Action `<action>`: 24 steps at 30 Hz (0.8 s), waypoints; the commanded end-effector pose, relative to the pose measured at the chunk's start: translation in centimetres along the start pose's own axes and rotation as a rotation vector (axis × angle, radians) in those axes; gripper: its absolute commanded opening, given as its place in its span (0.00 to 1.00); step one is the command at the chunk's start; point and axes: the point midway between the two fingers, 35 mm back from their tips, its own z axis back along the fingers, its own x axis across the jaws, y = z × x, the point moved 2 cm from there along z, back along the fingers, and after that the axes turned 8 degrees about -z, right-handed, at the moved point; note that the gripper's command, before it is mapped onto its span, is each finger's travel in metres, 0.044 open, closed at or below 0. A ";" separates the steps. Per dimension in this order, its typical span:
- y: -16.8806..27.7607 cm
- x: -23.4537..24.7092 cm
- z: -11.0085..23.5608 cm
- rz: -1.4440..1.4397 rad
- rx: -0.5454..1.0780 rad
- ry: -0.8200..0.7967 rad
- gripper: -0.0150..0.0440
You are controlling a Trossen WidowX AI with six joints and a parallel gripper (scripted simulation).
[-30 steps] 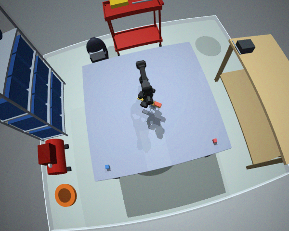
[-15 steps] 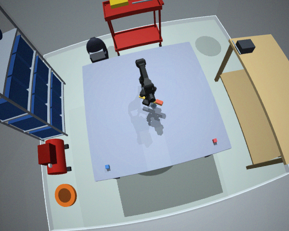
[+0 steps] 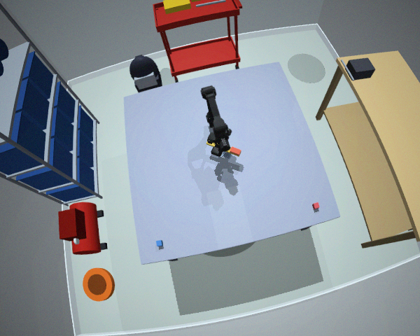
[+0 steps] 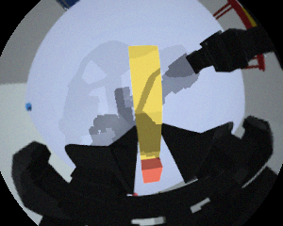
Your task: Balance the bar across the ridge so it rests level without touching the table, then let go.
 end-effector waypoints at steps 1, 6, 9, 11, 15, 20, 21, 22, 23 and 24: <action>0.0 0.0 -0.6 -0.001 0.006 0.002 0.25; 0.0 0.0 -1.2 -0.001 0.006 0.002 0.25; 0.0 0.0 -1.2 -0.001 0.006 0.002 0.25; 0.0 0.0 -1.2 -0.001 0.006 0.002 0.25; 0.0 0.0 -1.1 -0.001 0.006 0.002 0.25; 0.0 0.0 -1.1 -0.001 0.006 0.002 0.25; 0.0 0.0 -1.1 -0.001 0.006 0.002 0.25; 0.0 0.0 -1.2 -0.001 0.006 0.002 0.25; 0.0 0.0 -1.2 -0.001 0.006 0.002 0.25; 0.0 0.0 -1.2 -0.001 0.006 0.002 0.25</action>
